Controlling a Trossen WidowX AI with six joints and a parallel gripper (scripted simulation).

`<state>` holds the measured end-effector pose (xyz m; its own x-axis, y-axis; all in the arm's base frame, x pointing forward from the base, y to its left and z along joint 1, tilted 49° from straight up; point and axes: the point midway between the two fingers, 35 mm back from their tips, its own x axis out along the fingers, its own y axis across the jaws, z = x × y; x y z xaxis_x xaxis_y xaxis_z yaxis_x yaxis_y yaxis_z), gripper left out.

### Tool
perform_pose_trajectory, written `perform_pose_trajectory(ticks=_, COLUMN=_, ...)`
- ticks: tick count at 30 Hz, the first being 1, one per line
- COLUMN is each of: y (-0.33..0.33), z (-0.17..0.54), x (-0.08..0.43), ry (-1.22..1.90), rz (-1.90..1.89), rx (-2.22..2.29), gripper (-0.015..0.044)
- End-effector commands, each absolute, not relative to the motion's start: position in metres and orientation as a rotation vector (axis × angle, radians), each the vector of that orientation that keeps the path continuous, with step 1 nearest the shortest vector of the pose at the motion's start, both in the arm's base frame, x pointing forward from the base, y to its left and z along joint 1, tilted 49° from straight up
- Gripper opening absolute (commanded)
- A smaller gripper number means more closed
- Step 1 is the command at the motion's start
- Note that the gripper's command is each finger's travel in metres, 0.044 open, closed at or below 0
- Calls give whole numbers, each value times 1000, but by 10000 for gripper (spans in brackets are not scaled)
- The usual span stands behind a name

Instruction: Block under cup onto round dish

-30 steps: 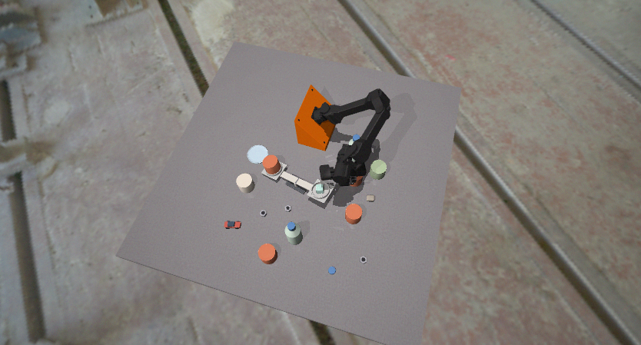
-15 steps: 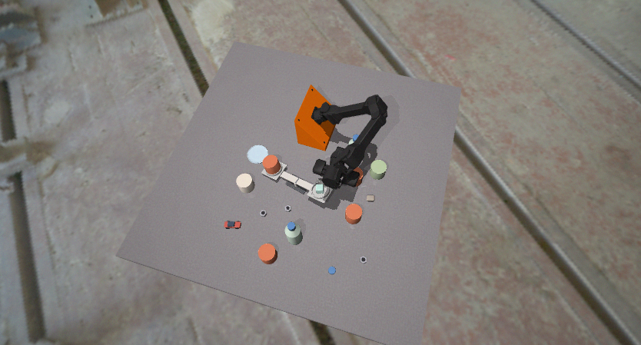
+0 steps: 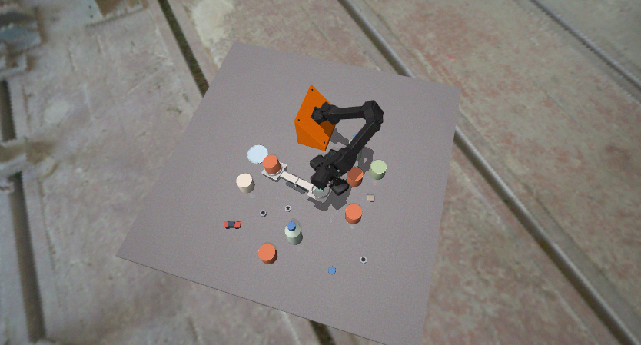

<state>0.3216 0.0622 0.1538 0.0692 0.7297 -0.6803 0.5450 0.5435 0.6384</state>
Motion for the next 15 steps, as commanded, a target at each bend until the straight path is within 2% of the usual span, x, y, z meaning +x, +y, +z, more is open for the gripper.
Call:
perform_pose_trajectory(ticks=1, y=56, z=152, x=326, ry=1627, rz=106, rx=1204, gripper=260)
perform_pose_trajectory(ticks=15, y=35, z=138, x=341, ry=1732, rz=-295, rx=1567, gripper=260)
